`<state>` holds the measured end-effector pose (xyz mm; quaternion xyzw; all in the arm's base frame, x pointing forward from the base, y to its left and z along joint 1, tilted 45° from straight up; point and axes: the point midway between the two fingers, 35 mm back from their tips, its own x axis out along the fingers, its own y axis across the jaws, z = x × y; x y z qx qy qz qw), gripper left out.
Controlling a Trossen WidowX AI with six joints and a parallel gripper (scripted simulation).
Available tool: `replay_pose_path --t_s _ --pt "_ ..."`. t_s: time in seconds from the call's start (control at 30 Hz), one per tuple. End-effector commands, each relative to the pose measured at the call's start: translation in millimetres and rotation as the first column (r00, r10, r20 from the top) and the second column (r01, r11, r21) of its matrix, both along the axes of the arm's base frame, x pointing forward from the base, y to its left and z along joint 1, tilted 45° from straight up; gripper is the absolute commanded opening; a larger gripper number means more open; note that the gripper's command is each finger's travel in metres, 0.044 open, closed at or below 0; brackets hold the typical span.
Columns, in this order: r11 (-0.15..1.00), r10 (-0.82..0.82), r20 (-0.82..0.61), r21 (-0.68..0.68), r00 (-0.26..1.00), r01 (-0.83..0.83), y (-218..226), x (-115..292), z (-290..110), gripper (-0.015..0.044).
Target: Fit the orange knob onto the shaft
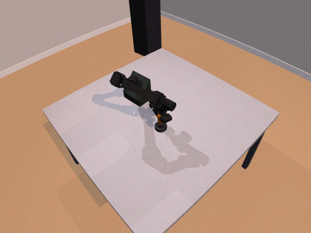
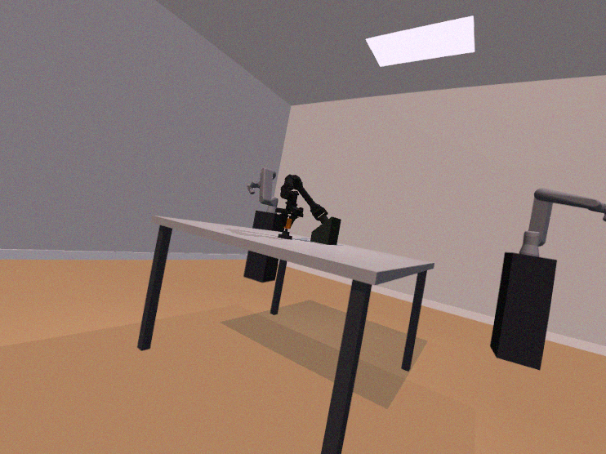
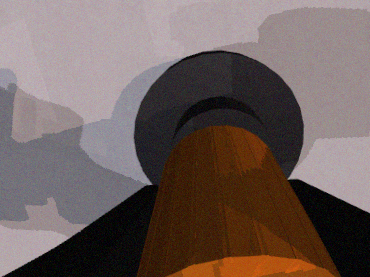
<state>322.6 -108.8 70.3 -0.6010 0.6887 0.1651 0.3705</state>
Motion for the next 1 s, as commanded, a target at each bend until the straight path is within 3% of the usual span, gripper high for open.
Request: replay_pose_path --t_s 0.0,0.97 --pt "1.000 0.002 0.008 0.000 1.000 -0.002 1.0 3.1 2.5 0.0000" --pt "1.000 0.002 0.008 -0.001 1.000 -0.002 -1.7 0.4 -1.2 0.0000"
